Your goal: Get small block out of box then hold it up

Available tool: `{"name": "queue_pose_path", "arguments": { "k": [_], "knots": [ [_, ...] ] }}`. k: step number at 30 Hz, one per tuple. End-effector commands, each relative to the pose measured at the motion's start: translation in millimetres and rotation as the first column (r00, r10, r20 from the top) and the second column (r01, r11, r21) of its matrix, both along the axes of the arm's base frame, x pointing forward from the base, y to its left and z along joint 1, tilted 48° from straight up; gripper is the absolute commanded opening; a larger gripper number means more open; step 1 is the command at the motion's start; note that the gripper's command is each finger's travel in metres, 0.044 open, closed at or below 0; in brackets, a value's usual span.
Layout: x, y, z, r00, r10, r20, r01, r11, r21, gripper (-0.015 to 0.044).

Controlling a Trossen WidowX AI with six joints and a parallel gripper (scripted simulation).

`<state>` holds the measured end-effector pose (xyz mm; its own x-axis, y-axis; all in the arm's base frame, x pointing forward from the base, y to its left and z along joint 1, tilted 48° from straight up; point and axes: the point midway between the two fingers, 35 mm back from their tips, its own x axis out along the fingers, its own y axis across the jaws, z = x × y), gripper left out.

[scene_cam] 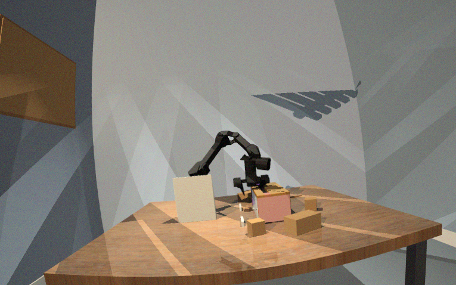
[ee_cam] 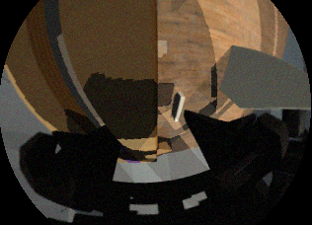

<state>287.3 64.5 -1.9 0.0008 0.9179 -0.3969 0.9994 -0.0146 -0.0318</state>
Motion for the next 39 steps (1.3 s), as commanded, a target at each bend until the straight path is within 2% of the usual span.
{"name": "queue_pose_path", "arguments": {
  "k": [1,21,30,35,37,39],
  "knots": [
    [-0.3,4.7,6.3,1.000,-0.004,0.001,0.004,1.000,0.004,0.0400],
    [1.1,25.6,29.1,1.000,-0.004,0.001,0.004,1.000,0.005,0.0400],
    [2.3,-20.0,67.1,1.000,0.002,0.002,-0.002,1.000,-0.001,0.0400],
    [2.6,-18.9,64.4,1.000,-0.009,-0.002,0.009,1.000,0.002,0.0400],
    [1.6,-18.2,65.6,0.997,0.023,0.073,-0.022,1.000,-0.008,0.0348],
    [-1.0,-16.5,68.6,0.955,0.113,0.273,-0.104,0.993,-0.047,0.0295]
  ]
}}
